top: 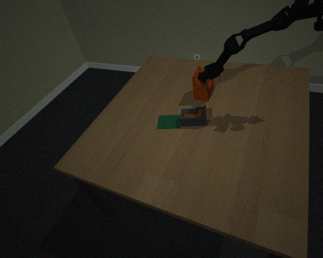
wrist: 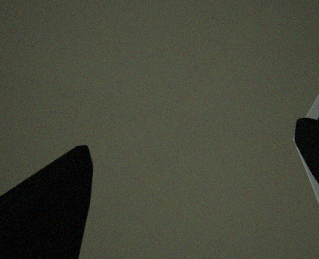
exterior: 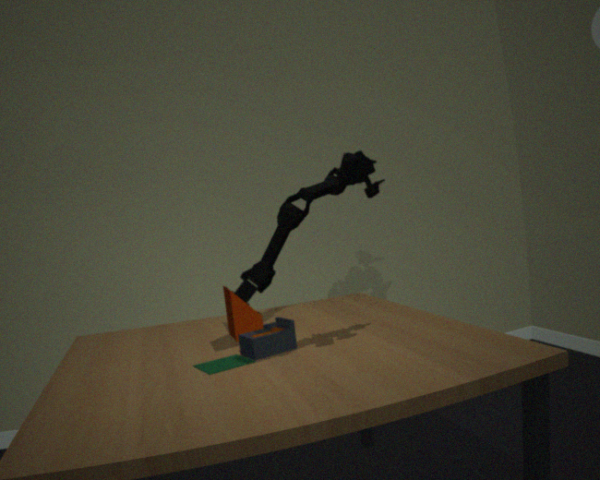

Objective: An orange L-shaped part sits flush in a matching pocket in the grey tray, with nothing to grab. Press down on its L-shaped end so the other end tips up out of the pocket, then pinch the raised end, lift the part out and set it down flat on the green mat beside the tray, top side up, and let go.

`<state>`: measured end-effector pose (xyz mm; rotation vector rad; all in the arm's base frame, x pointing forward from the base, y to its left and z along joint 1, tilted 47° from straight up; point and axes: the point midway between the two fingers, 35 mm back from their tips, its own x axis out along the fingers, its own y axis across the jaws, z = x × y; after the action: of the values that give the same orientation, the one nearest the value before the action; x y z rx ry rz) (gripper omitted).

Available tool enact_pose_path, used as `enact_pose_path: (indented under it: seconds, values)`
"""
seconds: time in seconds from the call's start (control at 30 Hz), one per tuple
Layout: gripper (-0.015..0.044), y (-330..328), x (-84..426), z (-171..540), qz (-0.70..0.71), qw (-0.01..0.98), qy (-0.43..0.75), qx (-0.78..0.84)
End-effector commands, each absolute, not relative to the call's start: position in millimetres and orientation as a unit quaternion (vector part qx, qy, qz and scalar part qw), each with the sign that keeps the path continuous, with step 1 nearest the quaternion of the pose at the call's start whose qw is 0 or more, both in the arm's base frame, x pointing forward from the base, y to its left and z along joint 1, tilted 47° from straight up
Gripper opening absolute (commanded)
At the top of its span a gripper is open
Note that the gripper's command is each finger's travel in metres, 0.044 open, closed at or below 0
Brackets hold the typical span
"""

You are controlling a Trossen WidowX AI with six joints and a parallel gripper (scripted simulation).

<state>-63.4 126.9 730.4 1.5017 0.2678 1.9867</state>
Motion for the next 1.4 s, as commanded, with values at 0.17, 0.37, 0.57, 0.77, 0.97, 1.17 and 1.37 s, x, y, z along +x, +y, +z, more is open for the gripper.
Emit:
enact_pose_path:
  seconds: [0.17, 0.37, 0.57, 0.77, 0.97, 1.17, 1.37]
  values:
    - [0.0243, 151.6, -70.2, 716.8, 0.757, 0.367, 0.074, 0.535]
    - [0.018, 205.2, -68.1, 686.2, 0.75, 0.485, 0.018, 0.45]
    - [0.018, 247.9, -40.2, 656.4, 0.717, 0.584, -0.021, 0.381]
    - [0.018, 292.4, 1.0, 615.0, 0.679, 0.675, -0.03, 0.288]
    - [0.018, 323.0, 50.2, 571.9, 0.637, 0.743, -0.026, 0.204]
    - [0.018, 345.3, 115.8, 504.9, 0.588, 0.805, 0.012, 0.083]
    - [0.018, 338.9, 192.3, 424.5, 0.529, 0.844, 0.091, -0.024]
